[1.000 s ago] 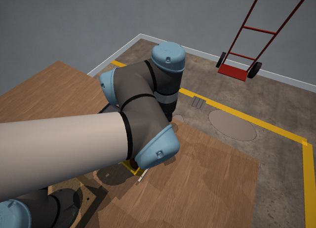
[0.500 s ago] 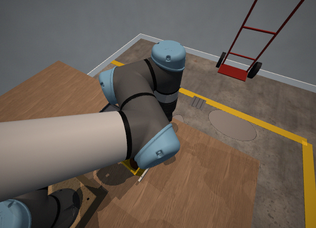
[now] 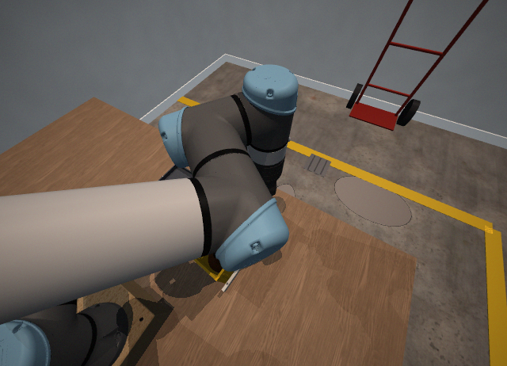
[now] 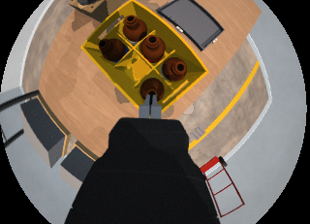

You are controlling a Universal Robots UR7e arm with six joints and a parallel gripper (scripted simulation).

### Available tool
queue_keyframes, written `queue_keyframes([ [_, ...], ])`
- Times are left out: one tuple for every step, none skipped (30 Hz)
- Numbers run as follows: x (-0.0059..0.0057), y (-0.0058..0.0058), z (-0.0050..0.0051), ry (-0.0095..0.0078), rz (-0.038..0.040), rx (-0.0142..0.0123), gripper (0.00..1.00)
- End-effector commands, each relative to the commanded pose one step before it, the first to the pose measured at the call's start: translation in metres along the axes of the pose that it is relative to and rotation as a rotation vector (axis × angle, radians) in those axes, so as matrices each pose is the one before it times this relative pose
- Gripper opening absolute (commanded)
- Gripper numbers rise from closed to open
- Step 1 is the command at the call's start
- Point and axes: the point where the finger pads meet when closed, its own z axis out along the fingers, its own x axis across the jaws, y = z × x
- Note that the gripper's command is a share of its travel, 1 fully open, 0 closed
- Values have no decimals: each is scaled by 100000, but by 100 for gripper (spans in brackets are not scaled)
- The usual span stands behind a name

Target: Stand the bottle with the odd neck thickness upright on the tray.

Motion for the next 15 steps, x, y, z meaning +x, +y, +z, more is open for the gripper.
queue_keyframes([
  [10,34,-62,54,0,-160,0],
  [0,0,0,0,0,0,0],
  [0,0,0,0,0,0,0],
  [0,0,0,0,0,0,0],
  [0,0,0,0,0,0,0],
  [0,0,0,0,0,0,0],
  [0,0,0,0,0,0,0],
  [59,-54,0,0,0,0,0],
  [337,-312,-2,0,0,-1,0],
  [0,0,0,0,0,0,0],
  [0,0,0,0,0,0,0],
  [707,-672,-3,1,0,-1,0],
  [1010,-1005,-3,1,0,-1,0],
  [1153,-1217,0,1,0,-1,0],
  [1107,-1247,4,1,0,0,0],
])
